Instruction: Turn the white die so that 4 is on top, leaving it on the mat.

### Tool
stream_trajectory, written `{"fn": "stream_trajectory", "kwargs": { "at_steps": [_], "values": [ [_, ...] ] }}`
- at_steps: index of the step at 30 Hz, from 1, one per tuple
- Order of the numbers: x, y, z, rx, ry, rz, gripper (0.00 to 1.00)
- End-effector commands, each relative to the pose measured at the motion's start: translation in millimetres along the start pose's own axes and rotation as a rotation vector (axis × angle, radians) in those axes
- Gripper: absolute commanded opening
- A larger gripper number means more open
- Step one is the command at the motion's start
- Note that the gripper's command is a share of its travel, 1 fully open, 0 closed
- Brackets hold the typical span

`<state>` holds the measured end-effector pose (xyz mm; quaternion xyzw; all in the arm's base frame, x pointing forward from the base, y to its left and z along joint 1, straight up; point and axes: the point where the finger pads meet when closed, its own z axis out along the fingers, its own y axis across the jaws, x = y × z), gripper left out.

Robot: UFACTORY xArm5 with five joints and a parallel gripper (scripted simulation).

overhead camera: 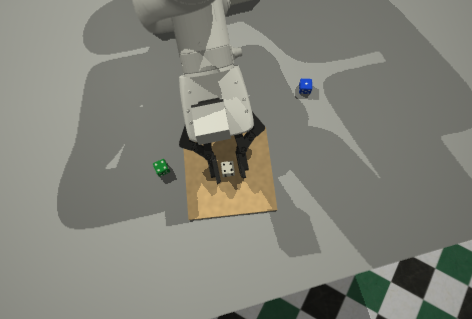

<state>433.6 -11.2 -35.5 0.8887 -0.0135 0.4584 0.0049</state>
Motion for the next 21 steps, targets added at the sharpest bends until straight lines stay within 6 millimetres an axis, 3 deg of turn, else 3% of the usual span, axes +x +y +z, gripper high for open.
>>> {"fn": "stream_trajectory", "kwargs": {
  "at_steps": [1, 8, 21],
  "values": [
    [1, 0, 0, 0.000, 0.002, 0.000, 0.36],
    [1, 0, -8, 0.000, 0.002, 0.000, 0.36],
    [1, 0, -48, 0.000, 0.002, 0.000, 0.36]
  ]
}}
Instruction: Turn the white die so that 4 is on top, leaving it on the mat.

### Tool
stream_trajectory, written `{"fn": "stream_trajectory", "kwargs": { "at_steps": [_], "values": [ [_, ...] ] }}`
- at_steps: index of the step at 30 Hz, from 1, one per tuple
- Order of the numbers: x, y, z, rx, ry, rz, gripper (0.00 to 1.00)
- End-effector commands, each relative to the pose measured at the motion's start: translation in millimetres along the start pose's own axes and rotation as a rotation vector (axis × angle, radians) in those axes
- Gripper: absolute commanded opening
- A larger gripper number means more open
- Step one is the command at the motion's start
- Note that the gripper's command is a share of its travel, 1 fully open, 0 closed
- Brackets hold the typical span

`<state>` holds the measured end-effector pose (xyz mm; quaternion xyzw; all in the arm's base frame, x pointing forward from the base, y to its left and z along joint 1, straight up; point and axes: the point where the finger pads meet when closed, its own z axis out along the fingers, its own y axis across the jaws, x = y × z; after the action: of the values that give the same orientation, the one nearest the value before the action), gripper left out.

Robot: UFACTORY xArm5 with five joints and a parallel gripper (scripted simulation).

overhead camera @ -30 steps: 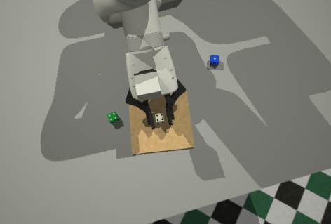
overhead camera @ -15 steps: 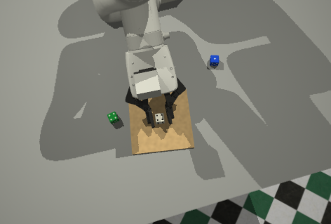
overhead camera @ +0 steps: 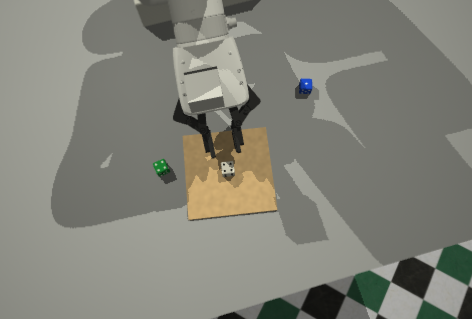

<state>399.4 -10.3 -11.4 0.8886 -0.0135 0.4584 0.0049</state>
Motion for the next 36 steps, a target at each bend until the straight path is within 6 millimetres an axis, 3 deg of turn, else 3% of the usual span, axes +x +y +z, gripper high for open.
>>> {"fn": "stream_trajectory", "kwargs": {
  "at_steps": [1, 10, 26, 36],
  "values": [
    [1, 0, -7, 0.000, 0.002, 0.000, 0.36],
    [3, 0, -9, 0.000, 0.002, 0.000, 0.36],
    [44, 0, -39, 0.000, 0.002, 0.000, 0.36],
    [49, 0, -42, 0.000, -0.002, 0.000, 0.36]
  ]
}}
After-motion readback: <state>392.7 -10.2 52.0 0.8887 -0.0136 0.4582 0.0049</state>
